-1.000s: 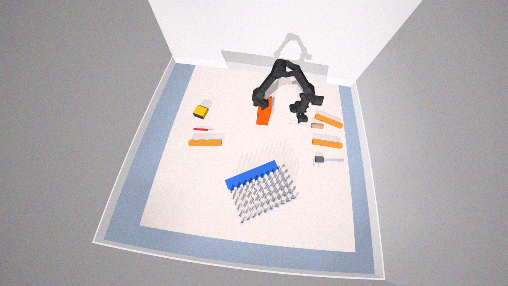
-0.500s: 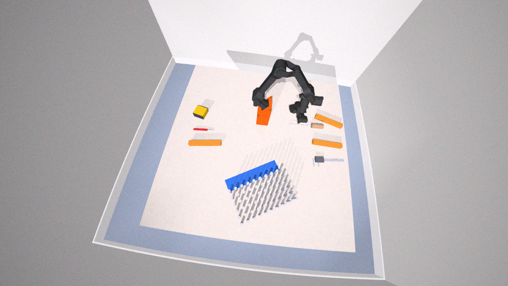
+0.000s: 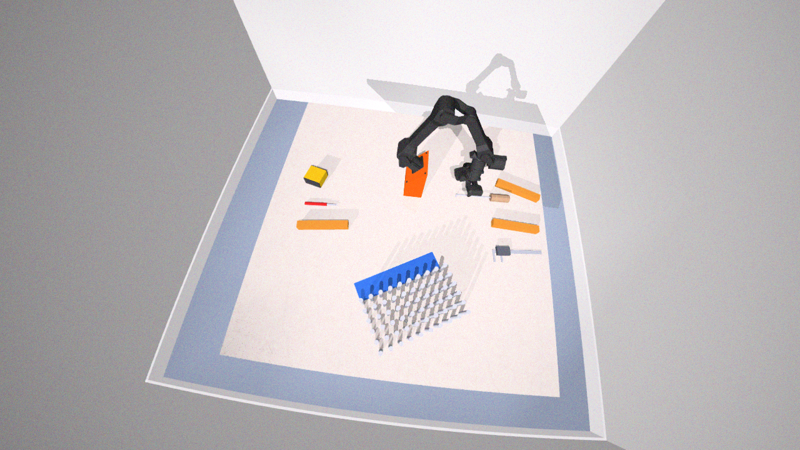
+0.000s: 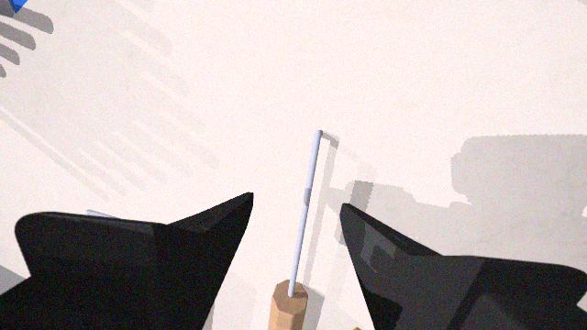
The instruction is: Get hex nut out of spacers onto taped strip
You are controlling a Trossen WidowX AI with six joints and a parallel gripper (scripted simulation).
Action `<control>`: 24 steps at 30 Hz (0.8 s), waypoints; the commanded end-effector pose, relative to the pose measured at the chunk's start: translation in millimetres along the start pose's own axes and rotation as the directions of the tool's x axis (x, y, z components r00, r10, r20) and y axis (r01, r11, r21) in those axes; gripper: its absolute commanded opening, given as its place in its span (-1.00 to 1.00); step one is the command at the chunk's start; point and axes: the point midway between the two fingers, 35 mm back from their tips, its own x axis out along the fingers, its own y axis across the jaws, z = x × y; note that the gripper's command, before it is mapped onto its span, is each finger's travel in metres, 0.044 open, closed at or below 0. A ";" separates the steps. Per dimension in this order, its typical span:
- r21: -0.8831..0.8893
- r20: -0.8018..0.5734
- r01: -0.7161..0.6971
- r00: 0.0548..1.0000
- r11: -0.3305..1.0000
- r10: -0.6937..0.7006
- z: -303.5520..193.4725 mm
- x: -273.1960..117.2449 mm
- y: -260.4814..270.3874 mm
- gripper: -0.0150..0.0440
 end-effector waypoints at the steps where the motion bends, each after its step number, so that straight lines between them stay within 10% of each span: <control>1: -0.001 0.009 -0.002 1.000 1.000 0.002 2.5 9.2 -2.1 0.46; 24: 0.000 0.009 -0.002 1.000 1.000 0.002 4.8 40.0 -10.6 0.28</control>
